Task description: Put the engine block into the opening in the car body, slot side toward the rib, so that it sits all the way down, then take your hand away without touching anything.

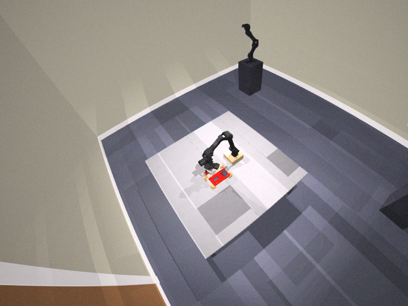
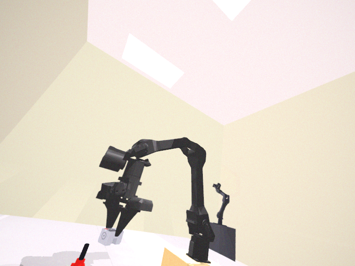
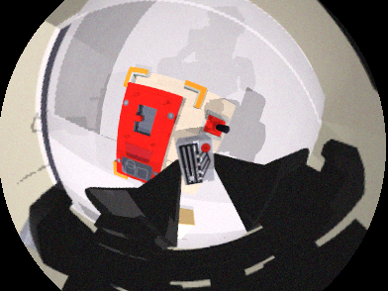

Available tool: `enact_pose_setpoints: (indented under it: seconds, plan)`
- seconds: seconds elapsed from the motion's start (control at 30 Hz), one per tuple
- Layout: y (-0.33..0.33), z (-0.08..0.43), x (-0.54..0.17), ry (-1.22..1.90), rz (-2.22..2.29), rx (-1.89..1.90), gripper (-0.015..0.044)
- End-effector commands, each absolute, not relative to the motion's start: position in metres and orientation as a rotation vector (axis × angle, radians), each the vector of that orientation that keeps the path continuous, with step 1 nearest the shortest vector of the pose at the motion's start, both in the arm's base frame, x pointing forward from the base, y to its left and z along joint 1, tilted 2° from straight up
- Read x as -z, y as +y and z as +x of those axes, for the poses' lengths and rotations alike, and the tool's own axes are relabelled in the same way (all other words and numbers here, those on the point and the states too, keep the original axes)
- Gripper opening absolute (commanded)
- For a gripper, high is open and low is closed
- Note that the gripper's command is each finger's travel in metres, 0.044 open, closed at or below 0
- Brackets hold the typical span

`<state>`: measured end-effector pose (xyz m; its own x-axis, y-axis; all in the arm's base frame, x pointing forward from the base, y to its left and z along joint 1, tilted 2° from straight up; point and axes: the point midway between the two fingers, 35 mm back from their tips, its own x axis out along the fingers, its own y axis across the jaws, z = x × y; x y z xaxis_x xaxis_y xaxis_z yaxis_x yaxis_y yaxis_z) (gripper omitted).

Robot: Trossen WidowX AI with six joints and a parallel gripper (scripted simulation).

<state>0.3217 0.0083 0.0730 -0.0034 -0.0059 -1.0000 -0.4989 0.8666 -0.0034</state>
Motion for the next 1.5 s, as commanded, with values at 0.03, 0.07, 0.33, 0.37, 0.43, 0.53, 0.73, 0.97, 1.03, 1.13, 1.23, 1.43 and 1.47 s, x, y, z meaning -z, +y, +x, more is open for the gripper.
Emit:
enact_pose_setpoints:
  seconds: [0.03,0.07,0.33,0.37,0.43,0.53,0.73,0.97,1.03,1.13,1.23,1.43,1.47]
  plan:
    - [0.024,0.328,-0.069,1.539,-0.348,-0.346,0.0000]
    - [0.027,0.328,-0.068,1.541,-0.334,-0.333,0.0000]
    - [0.051,0.331,-0.060,1.555,-0.230,-0.233,0.0000]
    - [0.054,0.331,-0.059,1.556,-0.217,-0.221,0.0000]
    - [0.060,0.331,-0.058,1.559,-0.192,-0.196,0.0000]
    - [0.069,0.332,-0.055,1.562,-0.154,-0.160,0.0000]
    - [0.087,0.332,-0.049,1.567,-0.079,-0.088,0.0000]
    - [0.104,0.331,-0.044,1.570,-0.011,-0.022,0.0000]
    - [0.104,0.331,-0.044,1.570,-0.007,-0.018,0.0026]
    - [0.104,0.331,-0.044,1.570,-0.003,-0.014,0.0105]
    - [0.104,0.331,-0.044,1.570,0.014,0.002,0.0158]
    - [0.104,0.331,-0.044,1.570,0.017,0.005,0.0158]
    - [0.104,0.331,-0.044,1.570,0.013,0.001,0.0158]
